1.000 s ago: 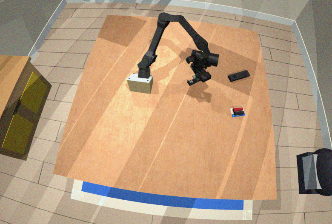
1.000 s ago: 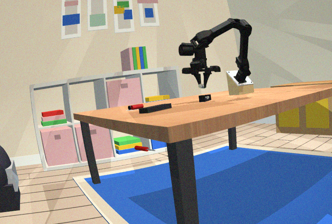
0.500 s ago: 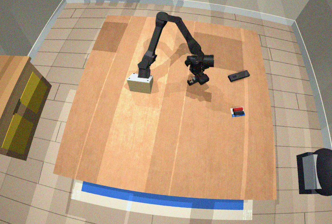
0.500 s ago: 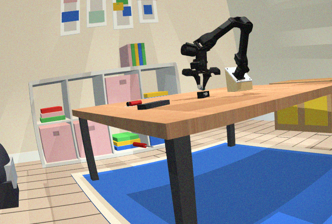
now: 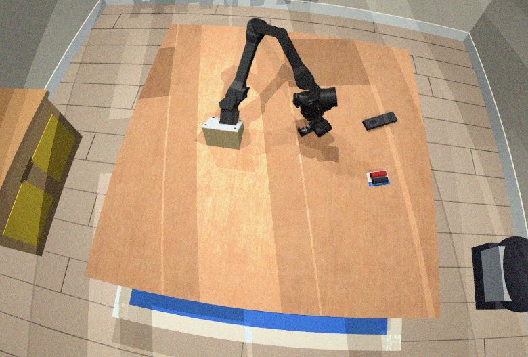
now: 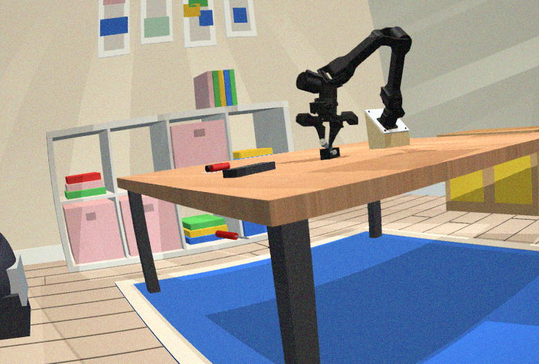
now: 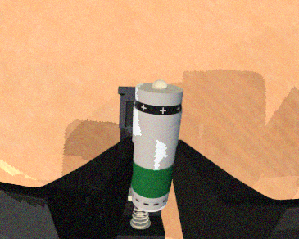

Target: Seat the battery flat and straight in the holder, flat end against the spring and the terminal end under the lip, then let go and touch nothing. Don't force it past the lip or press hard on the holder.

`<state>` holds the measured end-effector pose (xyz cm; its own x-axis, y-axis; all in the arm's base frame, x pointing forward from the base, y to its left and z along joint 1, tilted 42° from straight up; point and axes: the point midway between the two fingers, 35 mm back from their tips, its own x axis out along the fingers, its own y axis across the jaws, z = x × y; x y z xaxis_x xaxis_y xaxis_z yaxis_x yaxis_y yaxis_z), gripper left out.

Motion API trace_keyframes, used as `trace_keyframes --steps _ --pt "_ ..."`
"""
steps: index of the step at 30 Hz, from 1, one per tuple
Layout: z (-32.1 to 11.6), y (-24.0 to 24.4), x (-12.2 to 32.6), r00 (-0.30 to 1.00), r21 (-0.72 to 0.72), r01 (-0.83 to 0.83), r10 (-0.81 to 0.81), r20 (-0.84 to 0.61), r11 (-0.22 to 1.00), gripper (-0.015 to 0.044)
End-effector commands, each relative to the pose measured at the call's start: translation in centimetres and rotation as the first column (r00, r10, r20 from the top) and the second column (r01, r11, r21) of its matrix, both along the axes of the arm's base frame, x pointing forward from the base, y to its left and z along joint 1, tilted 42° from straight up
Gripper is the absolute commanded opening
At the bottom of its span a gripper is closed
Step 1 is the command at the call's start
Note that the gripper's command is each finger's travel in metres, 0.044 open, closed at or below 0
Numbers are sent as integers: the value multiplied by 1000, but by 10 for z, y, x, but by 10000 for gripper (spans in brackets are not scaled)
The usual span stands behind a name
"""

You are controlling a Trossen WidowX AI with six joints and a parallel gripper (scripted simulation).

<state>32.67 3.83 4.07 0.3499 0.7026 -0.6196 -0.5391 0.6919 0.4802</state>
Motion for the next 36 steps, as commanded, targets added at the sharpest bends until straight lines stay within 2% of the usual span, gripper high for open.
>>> trace_keyframes --steps 1,36 --pt "-2 1 0 1000 18 18 -18 15 1000 65" --pt "-12 8 -9 983 121 112 -127 130 986 65"
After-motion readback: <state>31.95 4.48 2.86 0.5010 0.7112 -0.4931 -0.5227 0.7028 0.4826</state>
